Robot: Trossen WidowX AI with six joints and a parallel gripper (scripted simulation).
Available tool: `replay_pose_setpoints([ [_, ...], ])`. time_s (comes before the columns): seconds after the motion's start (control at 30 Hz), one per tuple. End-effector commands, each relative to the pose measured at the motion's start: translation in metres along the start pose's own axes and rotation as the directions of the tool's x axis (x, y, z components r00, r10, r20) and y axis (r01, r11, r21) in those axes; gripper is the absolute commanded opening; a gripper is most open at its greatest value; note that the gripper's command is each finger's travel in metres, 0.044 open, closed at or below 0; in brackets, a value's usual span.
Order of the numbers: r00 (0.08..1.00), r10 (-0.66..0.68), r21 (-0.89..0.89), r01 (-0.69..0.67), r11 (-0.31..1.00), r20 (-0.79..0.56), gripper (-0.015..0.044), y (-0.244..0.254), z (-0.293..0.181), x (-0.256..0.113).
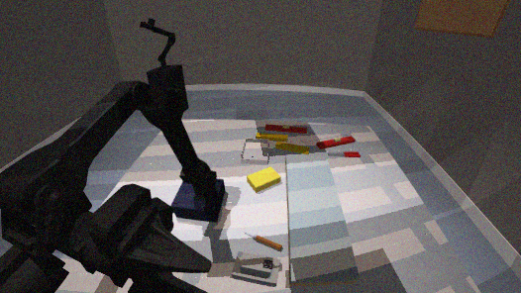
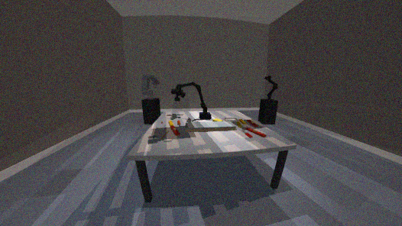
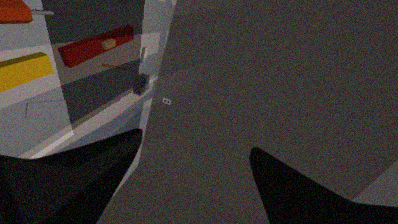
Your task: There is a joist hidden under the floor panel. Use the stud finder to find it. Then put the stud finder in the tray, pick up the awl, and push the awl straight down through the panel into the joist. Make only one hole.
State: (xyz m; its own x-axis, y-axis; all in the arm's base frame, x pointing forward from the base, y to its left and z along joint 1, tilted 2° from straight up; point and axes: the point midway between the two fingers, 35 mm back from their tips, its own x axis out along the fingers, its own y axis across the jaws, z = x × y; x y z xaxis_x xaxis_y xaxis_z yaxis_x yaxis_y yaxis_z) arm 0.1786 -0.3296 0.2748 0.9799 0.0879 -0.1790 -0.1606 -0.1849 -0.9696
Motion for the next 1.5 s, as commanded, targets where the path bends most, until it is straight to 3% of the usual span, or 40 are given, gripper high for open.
replay_pose_setpoints([
  [0.0,1.0,0.004,-0.017,-0.004,1.0,0.003,0.0426,0.001,0.001,0.001],
  [0.1,0.997,0.066,-0.26,-0.051,0.964,0.049,0.044,0.013,0.012,0.015],
  [0.23,0.977,0.175,-0.642,-0.057,0.765,0.122,0.044,0.035,0.031,0.036],
  [0.4,0.931,0.309,-0.938,0.084,0.336,0.195,0.044,0.062,0.056,0.058],
  [0.53,0.879,0.414,-0.957,0.284,-0.057,0.237,0.044,0.083,0.076,0.072],
  [0.67,0.817,0.513,-0.767,0.499,-0.403,0.262,0.044,0.103,0.095,0.082],
  [0.97,0.712,0.649,-0.223,0.701,-0.678,0.269,0.044,0.132,0.121,0.093],
  [1.2,0.626,0.739,0.285,0.682,-0.673,0.247,0.044,0.152,0.14,0.097],
  [1.47,0.532,0.823,0.764,0.442,-0.47,0.199,0.044,0.172,0.158,0.099],
])
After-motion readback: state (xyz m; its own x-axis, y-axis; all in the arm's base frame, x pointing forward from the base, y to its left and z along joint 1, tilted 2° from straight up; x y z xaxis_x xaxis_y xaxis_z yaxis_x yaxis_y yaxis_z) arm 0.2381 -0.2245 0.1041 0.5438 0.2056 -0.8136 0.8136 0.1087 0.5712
